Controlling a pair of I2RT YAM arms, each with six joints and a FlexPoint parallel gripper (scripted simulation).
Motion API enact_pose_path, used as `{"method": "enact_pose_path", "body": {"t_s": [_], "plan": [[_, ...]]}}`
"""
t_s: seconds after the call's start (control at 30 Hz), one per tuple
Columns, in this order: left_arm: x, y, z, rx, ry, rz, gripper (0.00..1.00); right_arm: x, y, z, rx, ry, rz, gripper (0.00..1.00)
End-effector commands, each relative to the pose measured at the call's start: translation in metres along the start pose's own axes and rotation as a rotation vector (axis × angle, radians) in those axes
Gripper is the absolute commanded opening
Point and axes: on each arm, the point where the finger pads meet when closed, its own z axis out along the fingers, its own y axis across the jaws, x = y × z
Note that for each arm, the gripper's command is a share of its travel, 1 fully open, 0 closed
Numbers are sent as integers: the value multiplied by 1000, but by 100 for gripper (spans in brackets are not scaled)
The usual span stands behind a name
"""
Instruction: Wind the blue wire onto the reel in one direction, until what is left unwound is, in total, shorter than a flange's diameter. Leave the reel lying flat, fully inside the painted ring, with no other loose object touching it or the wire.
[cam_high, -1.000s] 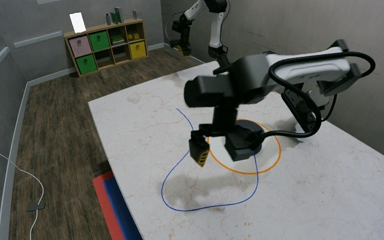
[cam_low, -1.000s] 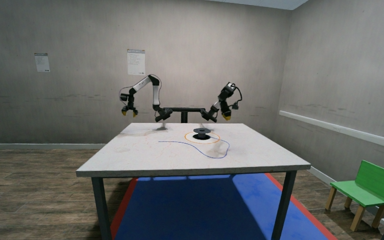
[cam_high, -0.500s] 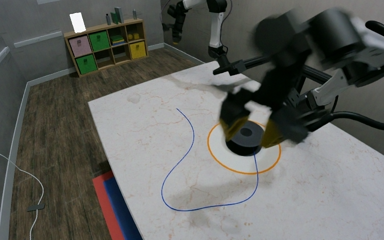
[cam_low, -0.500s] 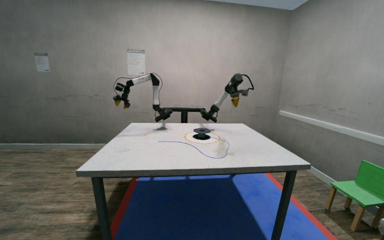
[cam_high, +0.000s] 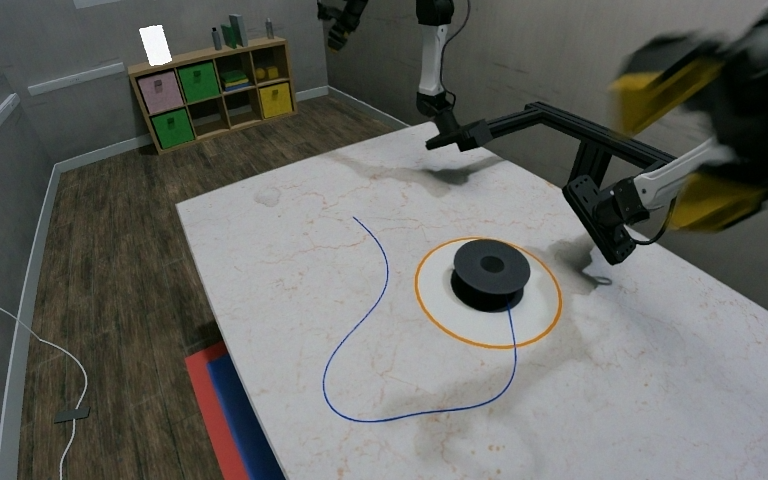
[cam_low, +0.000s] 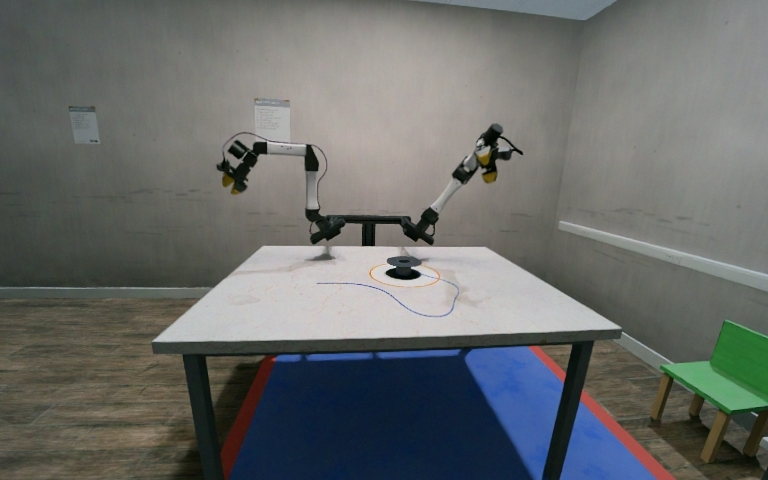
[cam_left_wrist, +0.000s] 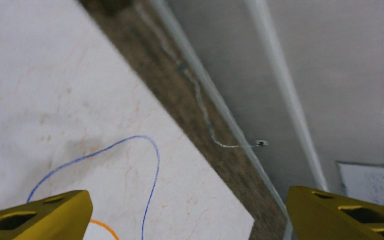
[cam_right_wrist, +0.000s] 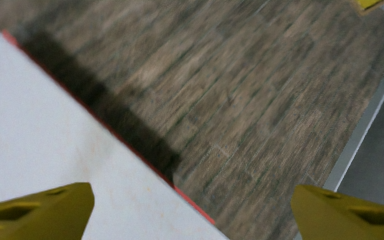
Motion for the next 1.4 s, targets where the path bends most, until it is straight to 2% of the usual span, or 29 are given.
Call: {"method": "enact_pose_path", "body": {"t_s": [0.0,0.03,0.1,0.37,0.6,0.67,1.0,1.37], "plan": [[-13,-6,-55,170,11,146,100,-13,-11,-23,26,-2,136,100],[-17,-6,-66,200,0,167,100,-18,-14,-29,34,-17,157,100],[-17,-6,-66,200,0,167,100,-18,-14,-29,34,-17,157,100],[-36,6,-155,404,-115,327,100,-51,-32,-77,86,-133,309,100],[-41,20,-215,528,-221,441,100,-69,-42,-111,110,-214,410,100],[-41,20,-215,528,-221,441,100,-69,-42,-111,110,-214,410,100],[-42,36,-265,620,-327,539,100,-81,-48,-140,124,-285,493,100],[-41,41,-278,643,-358,565,100,-83,-49,-148,127,-304,514,100]]}}
